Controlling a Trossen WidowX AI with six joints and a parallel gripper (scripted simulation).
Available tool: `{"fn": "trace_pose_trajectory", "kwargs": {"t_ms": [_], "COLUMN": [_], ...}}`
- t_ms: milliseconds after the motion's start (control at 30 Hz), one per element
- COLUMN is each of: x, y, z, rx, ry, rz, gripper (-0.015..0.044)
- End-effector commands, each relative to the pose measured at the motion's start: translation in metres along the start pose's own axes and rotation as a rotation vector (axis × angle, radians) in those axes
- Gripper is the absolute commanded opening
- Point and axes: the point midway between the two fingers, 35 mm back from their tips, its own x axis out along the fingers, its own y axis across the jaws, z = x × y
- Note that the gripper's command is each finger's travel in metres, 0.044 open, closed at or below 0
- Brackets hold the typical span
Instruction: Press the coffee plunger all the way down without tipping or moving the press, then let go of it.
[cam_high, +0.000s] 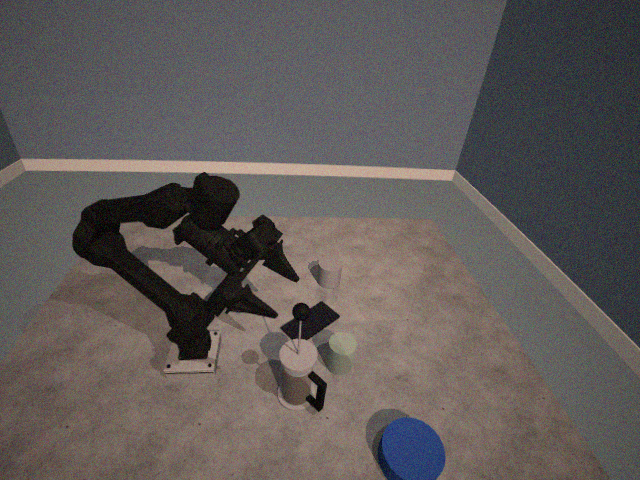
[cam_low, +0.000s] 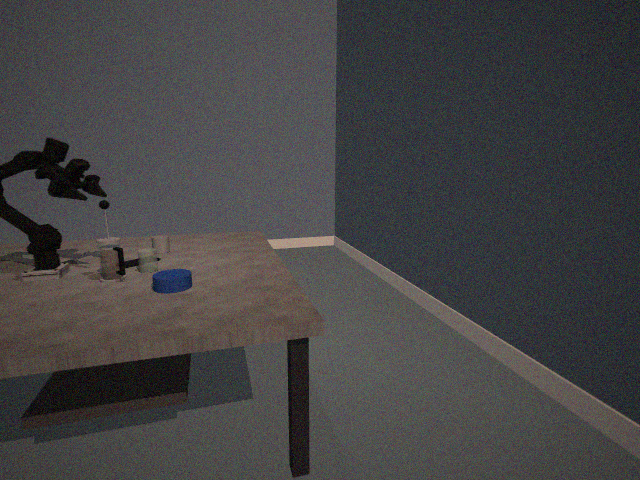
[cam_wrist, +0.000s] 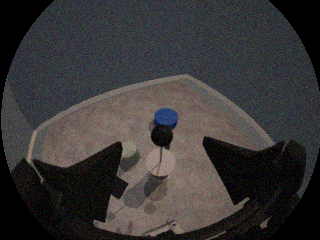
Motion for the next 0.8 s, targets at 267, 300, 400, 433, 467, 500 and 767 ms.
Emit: {"fn": "trace_pose_trajectory", "kwargs": {"t_ms": [267, 300, 400, 433, 467, 500, 767], "x": [0.02, 0.022, 0.026, 0.028, 0.03, 0.031, 0.038], "y": [-0.001, -0.001, -0.001, -0.001, -0.001, -0.001, -0.001], "z": [-0.002, -0.002, -0.002, -0.002, -0.002, -0.002, -0.003], "rx": [-0.008, -0.008, -0.008, -0.008, -0.008, -0.008, -0.008], "ry": [0.004, 0.004, 0.004, 0.004, 0.003, 0.003, 0.003], "rz": [-0.005, -0.005, -0.004, -0.004, -0.004, -0.004, -0.004], "gripper": [0.044, 0.044, 0.044, 0.044, 0.044, 0.044, 0.0387]}}
